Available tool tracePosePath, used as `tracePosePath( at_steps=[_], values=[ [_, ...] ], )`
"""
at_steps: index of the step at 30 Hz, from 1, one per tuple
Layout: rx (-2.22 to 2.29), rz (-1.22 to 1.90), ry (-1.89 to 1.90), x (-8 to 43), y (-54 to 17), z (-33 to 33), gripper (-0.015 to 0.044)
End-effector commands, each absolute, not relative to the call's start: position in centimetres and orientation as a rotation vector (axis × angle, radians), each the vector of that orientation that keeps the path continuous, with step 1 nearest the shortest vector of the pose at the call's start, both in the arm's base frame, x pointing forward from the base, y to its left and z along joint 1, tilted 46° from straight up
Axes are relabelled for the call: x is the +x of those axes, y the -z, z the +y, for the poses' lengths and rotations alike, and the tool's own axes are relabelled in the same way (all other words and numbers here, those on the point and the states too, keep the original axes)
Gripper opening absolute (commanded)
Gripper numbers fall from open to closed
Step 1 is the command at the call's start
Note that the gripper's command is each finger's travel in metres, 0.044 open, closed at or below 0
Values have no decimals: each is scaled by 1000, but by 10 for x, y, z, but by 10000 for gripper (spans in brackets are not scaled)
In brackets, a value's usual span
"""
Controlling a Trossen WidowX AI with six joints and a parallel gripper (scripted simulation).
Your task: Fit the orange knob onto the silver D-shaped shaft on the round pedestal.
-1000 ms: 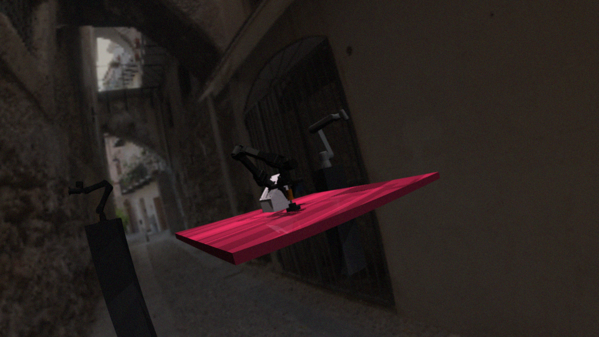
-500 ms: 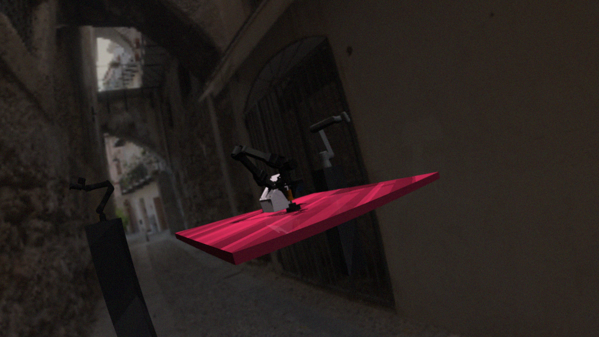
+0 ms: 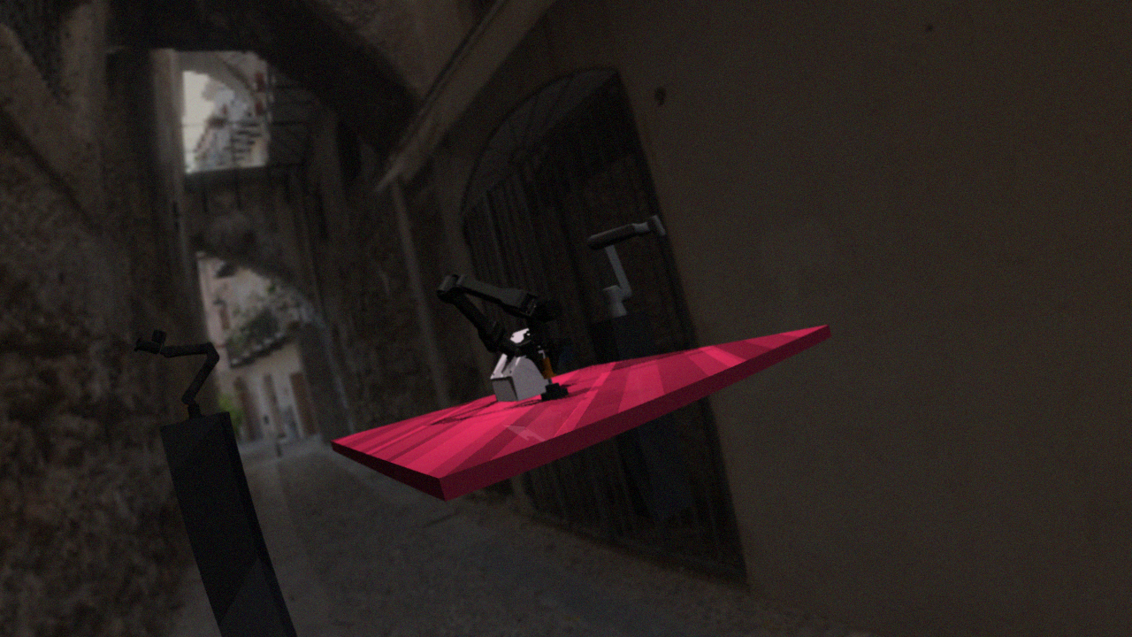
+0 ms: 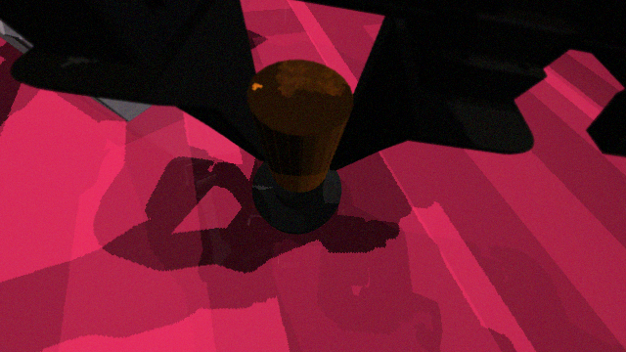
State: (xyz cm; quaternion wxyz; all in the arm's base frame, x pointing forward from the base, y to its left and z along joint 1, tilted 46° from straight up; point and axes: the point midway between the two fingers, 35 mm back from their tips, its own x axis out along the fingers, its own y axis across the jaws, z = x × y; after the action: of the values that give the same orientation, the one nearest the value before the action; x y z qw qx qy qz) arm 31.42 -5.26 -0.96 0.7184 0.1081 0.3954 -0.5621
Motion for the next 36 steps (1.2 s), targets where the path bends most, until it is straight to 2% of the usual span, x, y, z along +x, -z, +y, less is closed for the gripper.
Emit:
tracePosePath(
  at_steps=[1, 27, 36],
  values=[
    [327, 810, 1292, 315, 10, -53, 0],
    [335, 803, 1296, 314, 9, -52, 0],
    [501, 669, 1384, 314, 11, -54, 0]
  ],
)
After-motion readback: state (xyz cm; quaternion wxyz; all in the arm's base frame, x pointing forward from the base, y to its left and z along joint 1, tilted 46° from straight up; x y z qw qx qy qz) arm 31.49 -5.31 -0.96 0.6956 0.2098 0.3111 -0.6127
